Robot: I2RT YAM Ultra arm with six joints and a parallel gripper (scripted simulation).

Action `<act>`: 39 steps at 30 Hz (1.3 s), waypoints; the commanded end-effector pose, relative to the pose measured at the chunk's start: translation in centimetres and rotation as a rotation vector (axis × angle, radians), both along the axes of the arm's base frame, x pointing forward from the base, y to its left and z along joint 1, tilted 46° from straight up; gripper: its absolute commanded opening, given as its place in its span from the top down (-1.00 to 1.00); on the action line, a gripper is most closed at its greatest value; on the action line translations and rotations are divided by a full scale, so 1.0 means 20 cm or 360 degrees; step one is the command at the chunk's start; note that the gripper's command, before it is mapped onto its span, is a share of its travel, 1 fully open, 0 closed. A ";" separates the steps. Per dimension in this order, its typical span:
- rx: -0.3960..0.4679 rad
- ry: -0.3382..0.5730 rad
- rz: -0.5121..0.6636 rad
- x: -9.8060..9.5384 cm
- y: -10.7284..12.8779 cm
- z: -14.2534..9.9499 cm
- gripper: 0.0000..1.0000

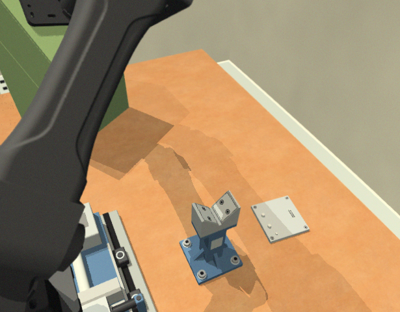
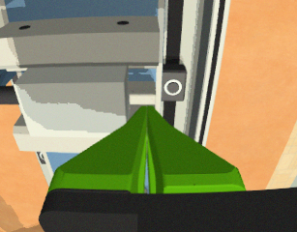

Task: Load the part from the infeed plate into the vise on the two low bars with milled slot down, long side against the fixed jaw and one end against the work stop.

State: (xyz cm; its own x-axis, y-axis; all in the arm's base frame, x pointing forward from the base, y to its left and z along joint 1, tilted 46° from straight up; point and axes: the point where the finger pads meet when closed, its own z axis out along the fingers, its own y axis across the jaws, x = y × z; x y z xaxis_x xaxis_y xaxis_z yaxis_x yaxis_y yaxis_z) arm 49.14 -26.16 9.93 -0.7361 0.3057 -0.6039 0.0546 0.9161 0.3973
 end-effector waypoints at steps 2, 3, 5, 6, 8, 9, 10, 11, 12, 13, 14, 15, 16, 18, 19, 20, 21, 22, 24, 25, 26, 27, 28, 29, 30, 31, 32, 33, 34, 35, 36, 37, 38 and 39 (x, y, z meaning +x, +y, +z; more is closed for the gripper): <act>-0.0013 -0.0015 -0.0033 -0.02 -0.04 0.04 1.00; -0.0013 -0.0015 -0.0033 -0.02 -0.04 0.04 1.00; -0.0013 -0.0015 -0.0033 -0.02 -0.04 0.04 1.00; -0.0013 -0.0015 -0.0033 -0.02 -0.04 0.04 1.00; -0.0013 -0.0015 -0.0033 -0.02 -0.04 0.04 1.00; -0.0013 -0.0015 -0.0033 -0.02 -0.04 0.04 1.00; -0.0013 -0.0015 -0.0033 -0.02 -0.04 0.04 1.00; -0.0013 -0.0015 -0.0033 -0.02 -0.04 0.04 1.00; -0.0013 -0.0015 -0.0033 -0.02 -0.04 0.04 1.00; -0.0013 -0.0015 -0.0033 -0.02 -0.04 0.04 1.00; -0.0013 -0.0015 -0.0033 -0.02 -0.04 0.04 1.00; -0.0013 -0.0015 -0.0033 -0.02 -0.04 0.04 1.00; -0.0013 -0.0015 -0.0033 -0.02 -0.04 0.04 1.00; -0.0013 -0.0015 -0.0033 -0.02 -0.04 0.04 1.00; -0.0013 -0.0015 -0.0033 -0.02 -0.04 0.04 1.00; -0.0013 -0.0015 -0.0033 -0.02 -0.04 0.04 1.00; -0.0013 -0.0015 -0.0033 -0.02 -0.04 0.04 1.00; -0.0013 -0.0015 -0.0033 -0.02 -0.04 0.04 1.00; -0.0013 -0.0015 -0.0033 -0.02 -0.04 0.04 1.00; -0.0013 -0.0015 -0.0033 -0.02 -0.04 0.04 1.00; -0.0013 -0.0015 -0.0033 -0.02 -0.04 0.04 1.00; -0.0013 -0.0015 -0.0033 -0.02 -0.04 0.04 1.00; -0.0013 -0.0015 -0.0033 -0.02 -0.04 0.04 1.00; -0.0013 -0.0015 -0.0033 -0.02 -0.04 0.04 1.00; -0.0013 -0.0015 -0.0033 -0.02 -0.04 0.04 1.00; -0.0013 -0.0015 -0.0033 -0.02 -0.04 0.04 1.00; -0.0013 -0.0015 -0.0033 -0.02 -0.04 0.04 1.00; -0.0013 -0.0015 -0.0033 -0.02 -0.04 0.04 1.00; -0.0014 -0.0016 -0.0033 -0.02 -0.04 0.04 1.00; -0.0014 -0.0016 -0.0033 -0.01 -0.05 0.04 1.00; -0.0015 -0.0017 -0.0034 -0.01 -0.05 0.04 1.00; -0.0016 -0.0018 -0.0034 -0.01 -0.05 0.04 1.00; -0.0017 -0.0019 -0.0034 -0.01 -0.06 0.04 1.00; -0.0017 -0.0020 -0.0035 -0.01 -0.06 0.04 1.00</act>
